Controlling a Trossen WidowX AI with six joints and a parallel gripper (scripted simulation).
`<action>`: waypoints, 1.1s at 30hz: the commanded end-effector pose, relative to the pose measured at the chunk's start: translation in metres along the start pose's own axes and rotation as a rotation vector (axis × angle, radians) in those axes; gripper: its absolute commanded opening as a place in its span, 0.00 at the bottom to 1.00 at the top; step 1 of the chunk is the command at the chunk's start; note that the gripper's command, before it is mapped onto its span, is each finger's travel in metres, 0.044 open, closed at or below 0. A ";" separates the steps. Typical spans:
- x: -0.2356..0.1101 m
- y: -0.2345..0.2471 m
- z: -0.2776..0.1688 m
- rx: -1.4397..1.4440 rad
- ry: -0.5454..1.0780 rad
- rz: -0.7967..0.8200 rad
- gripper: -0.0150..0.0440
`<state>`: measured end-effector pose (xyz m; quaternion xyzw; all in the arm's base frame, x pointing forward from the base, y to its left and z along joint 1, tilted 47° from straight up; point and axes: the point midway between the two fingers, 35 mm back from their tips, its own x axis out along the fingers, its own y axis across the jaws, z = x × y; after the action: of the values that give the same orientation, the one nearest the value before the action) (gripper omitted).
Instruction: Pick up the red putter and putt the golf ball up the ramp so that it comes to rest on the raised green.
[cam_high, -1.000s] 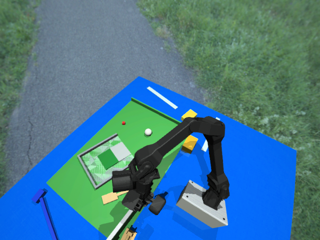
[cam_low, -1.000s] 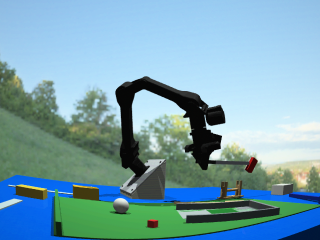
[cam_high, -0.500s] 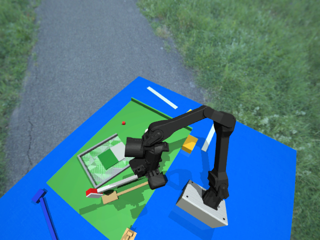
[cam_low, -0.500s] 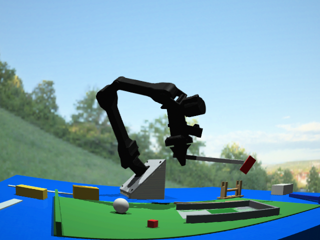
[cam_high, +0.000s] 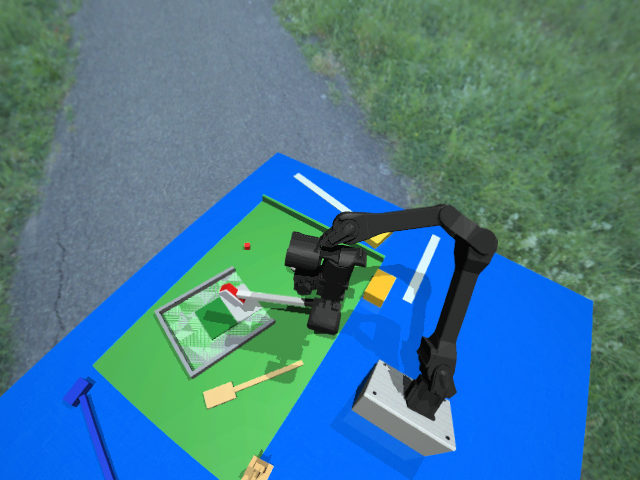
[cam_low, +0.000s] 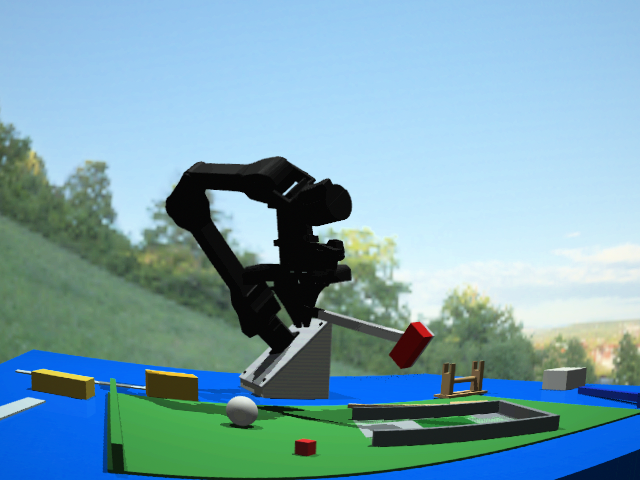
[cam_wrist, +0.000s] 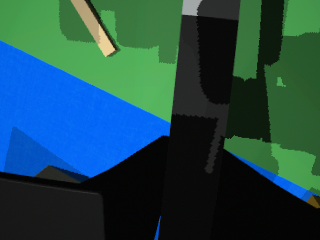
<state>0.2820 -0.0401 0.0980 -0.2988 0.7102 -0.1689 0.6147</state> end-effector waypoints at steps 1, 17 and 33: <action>-0.005 -0.030 -0.020 0.189 0.005 -0.034 0.25; -0.015 -0.093 -0.085 0.674 0.027 -0.129 0.25; 0.022 -0.098 -0.088 0.675 0.026 -0.130 0.25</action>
<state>0.2190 -0.1300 0.1645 -0.1169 0.6043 -0.4358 0.6567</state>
